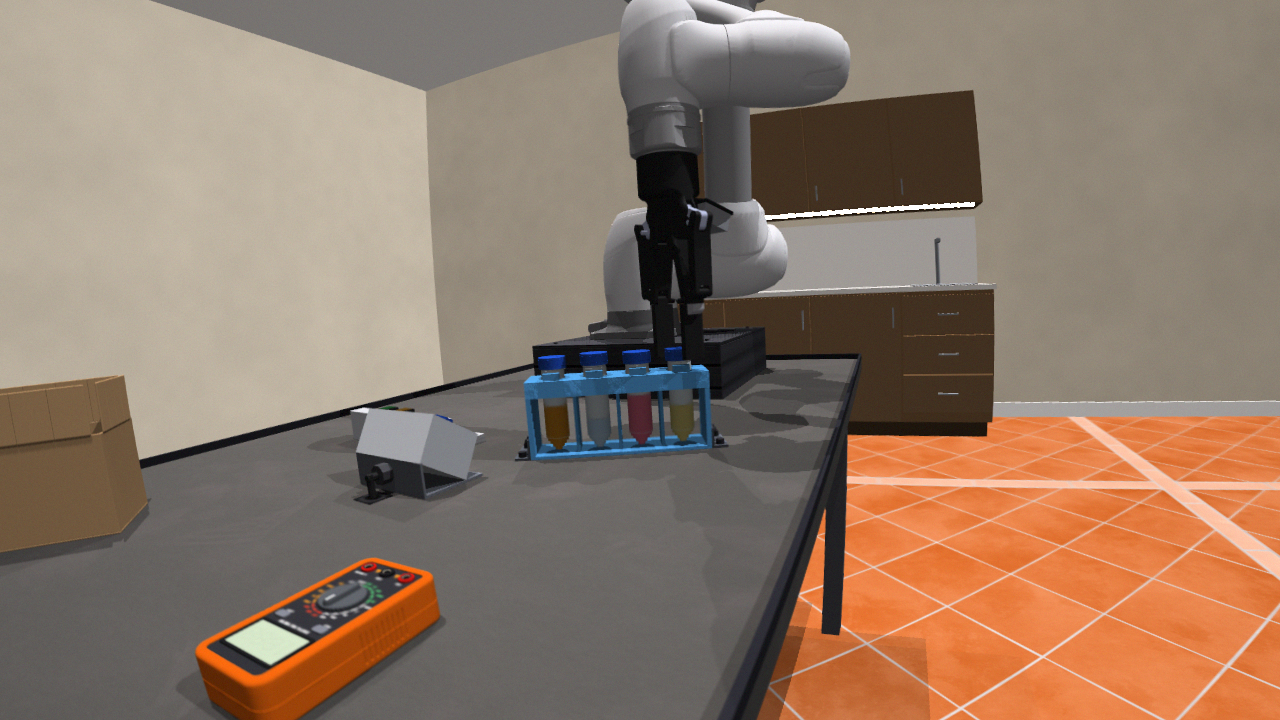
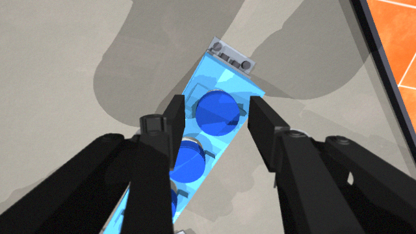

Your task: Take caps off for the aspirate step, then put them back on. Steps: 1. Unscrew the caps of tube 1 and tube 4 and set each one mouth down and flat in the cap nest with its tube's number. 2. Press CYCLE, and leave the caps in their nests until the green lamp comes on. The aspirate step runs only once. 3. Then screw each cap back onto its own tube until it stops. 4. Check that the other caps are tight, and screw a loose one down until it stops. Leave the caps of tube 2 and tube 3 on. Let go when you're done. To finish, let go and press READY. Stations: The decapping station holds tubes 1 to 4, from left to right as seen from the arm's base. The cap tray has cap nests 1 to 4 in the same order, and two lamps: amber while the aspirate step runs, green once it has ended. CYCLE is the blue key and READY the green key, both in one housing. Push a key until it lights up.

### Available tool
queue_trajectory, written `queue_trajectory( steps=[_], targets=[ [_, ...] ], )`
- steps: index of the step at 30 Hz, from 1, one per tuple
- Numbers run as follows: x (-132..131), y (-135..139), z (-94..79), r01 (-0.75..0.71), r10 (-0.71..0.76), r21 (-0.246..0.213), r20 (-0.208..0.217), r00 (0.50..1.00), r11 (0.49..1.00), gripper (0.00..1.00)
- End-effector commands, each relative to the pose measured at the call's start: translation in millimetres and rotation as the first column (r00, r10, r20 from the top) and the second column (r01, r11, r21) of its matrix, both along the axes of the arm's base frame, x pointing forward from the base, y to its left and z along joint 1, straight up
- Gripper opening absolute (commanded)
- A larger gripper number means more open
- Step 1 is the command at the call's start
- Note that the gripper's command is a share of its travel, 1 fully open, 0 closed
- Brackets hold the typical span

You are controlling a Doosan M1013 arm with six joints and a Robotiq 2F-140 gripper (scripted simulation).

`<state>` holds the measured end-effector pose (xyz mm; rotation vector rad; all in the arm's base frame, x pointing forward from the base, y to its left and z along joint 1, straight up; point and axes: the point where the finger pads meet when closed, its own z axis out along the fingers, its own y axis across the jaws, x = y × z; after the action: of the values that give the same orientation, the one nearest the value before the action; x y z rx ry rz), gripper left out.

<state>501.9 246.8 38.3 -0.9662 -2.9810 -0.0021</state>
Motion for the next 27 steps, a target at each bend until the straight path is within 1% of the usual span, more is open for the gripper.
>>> queue_trajectory(
  steps=[1, 7, 9, 11, 12, 14, 15, 17, 18, 20, 23, 24, 27],
  targets=[
    [0.5, 0.3, 0.7, 0.0, 0.0, 0.001, 0.001, 1.0, 1.0, 0.41],
    [0.5, 0.3, 0.7, 0.0, 0.0, 0.001, 0.001, 1.0, 1.0, 0.41],
    [0.5, 0.3, 0.6, 0.166, -0.166, 0.0, 0.0, 0.986, 0.986, 0.41],
    [0.5, 0.3, 0.6, 0.317, -0.317, -0.001, 0.0, 0.949, 0.949, 0.41],
    [0.5, 0.3, 0.6, 0.359, -0.359, -0.001, 0.0, 0.933, 0.933, 0.41],
    [0.5, 0.3, 0.6, 0.359, -0.359, -0.001, 0.0, 0.933, 0.933, 0.41],
    [0.5, 0.3, 0.6, 0.454, -0.454, -0.002, 0.0, 0.891, 0.891, 0.41],
    [0.5, 0.3, 0.6, 0.592, -0.592, -0.003, -0.001, 0.806, 0.806, 0.41],
    [0.5, 0.3, 0.6, 0.635, -0.635, -0.003, -0.002, 0.773, 0.773, 0.41],
    [0.5, 0.3, 0.6, 0.725, -0.725, -0.004, -0.002, 0.689, 0.689, 0.41],
    [0.5, 0.3, 0.6, 0.841, -0.841, -0.005, -0.002, 0.54, 0.54, 0.41],
    [0.5, 0.3, 0.6, 0.866, -0.866, -0.007, 0.0, 0.5, 0.5, 0.41],
    [0.5, 0.3, 0.6, 0.866, -0.866, -0.007, 0.0, 0.5, 0.5, 0.41]
  ],
)
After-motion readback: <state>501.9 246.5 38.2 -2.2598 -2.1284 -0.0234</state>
